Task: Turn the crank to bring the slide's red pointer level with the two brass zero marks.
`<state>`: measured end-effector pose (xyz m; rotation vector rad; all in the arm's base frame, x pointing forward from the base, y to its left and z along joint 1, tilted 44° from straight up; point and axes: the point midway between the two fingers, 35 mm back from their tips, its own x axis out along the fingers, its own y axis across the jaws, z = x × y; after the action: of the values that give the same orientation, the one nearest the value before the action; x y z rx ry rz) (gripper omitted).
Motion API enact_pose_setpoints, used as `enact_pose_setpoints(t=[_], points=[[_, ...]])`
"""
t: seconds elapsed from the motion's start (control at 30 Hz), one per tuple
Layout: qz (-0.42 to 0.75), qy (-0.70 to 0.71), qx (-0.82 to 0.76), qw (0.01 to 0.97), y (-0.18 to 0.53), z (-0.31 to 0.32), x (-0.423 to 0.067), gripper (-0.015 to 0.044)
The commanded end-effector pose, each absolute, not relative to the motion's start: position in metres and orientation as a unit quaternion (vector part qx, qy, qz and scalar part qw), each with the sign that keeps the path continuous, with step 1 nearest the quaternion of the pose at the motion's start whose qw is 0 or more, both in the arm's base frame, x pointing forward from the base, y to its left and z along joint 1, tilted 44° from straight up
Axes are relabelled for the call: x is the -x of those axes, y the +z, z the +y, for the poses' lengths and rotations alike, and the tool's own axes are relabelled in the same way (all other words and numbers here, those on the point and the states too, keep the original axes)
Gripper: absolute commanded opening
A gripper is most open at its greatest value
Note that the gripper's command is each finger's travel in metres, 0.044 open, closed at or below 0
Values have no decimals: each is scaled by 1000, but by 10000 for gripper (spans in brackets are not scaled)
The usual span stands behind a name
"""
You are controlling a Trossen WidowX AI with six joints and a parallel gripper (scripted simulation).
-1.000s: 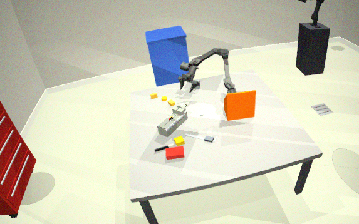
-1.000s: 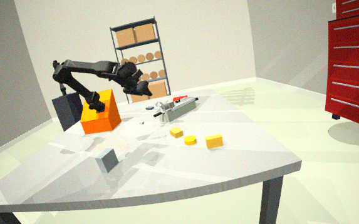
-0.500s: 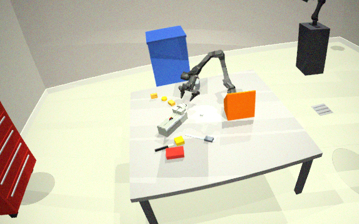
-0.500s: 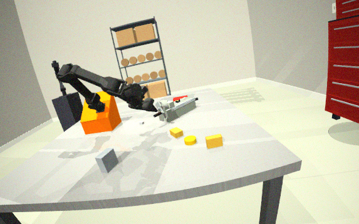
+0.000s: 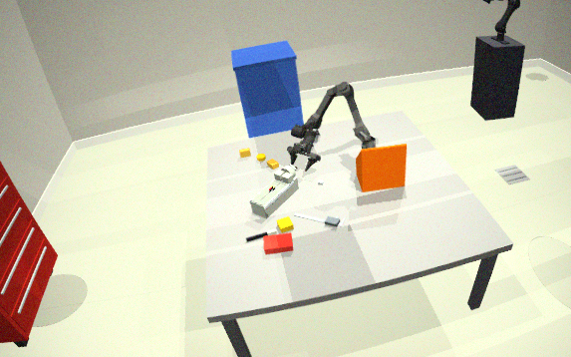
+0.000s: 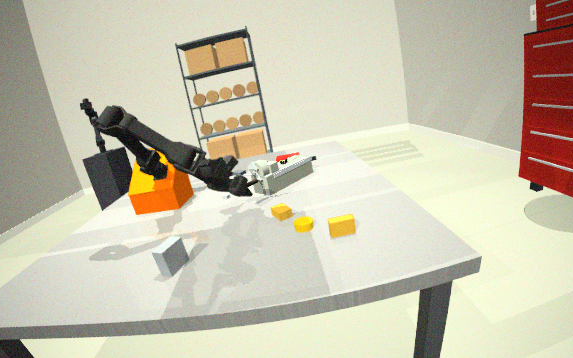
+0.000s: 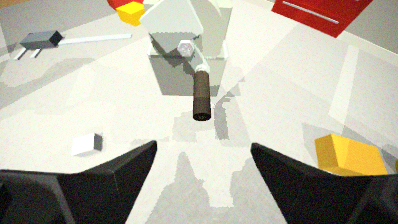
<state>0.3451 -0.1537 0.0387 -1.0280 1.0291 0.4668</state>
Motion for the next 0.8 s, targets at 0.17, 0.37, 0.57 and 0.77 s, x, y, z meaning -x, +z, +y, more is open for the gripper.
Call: enact_pose_setpoints(t=[0.17, 0.37, 0.57, 0.77], points=[[466, 218, 465, 721, 27, -148, -353, 440], [465, 218, 465, 721, 22, -143, -359, 440], [465, 218, 465, 721, 18, -138, -366, 440], [465, 218, 465, 721, 13, -133, -372, 440]])
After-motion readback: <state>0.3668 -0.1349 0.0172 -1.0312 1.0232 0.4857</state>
